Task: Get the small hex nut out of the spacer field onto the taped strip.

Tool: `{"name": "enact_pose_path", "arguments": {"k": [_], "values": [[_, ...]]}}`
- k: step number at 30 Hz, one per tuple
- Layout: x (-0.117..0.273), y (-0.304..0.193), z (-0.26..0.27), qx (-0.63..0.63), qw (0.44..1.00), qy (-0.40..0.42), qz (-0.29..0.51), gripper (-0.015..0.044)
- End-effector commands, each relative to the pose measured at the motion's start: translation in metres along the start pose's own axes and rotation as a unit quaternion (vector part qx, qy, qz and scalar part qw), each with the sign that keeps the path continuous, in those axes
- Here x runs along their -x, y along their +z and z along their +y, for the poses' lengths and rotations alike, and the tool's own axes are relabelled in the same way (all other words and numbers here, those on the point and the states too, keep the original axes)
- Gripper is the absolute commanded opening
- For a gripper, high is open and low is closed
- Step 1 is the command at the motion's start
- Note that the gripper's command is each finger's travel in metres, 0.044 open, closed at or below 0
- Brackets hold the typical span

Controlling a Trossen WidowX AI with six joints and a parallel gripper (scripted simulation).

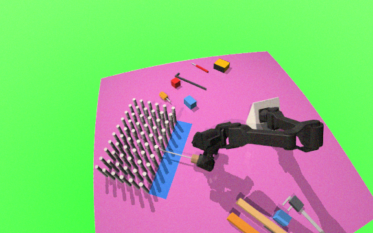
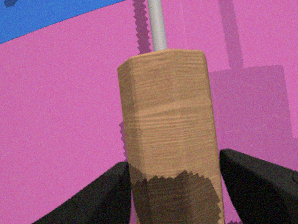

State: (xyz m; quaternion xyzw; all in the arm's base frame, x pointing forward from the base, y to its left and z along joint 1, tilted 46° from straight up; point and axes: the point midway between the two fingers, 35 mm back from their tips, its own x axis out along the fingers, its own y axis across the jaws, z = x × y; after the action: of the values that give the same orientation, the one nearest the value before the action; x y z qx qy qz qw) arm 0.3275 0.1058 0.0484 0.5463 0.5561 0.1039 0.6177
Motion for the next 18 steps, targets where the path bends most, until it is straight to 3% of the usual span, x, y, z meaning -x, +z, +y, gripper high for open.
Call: {"name": "enact_pose_path", "arguments": {"k": [1,18], "values": [[-0.0005,0.0041,0.0030,0.006,1.000,0.003,-0.001,0.0000],[-0.0033,0.0139,0.0031,0.006,1.000,0.003,-0.001,0.0000]]}}
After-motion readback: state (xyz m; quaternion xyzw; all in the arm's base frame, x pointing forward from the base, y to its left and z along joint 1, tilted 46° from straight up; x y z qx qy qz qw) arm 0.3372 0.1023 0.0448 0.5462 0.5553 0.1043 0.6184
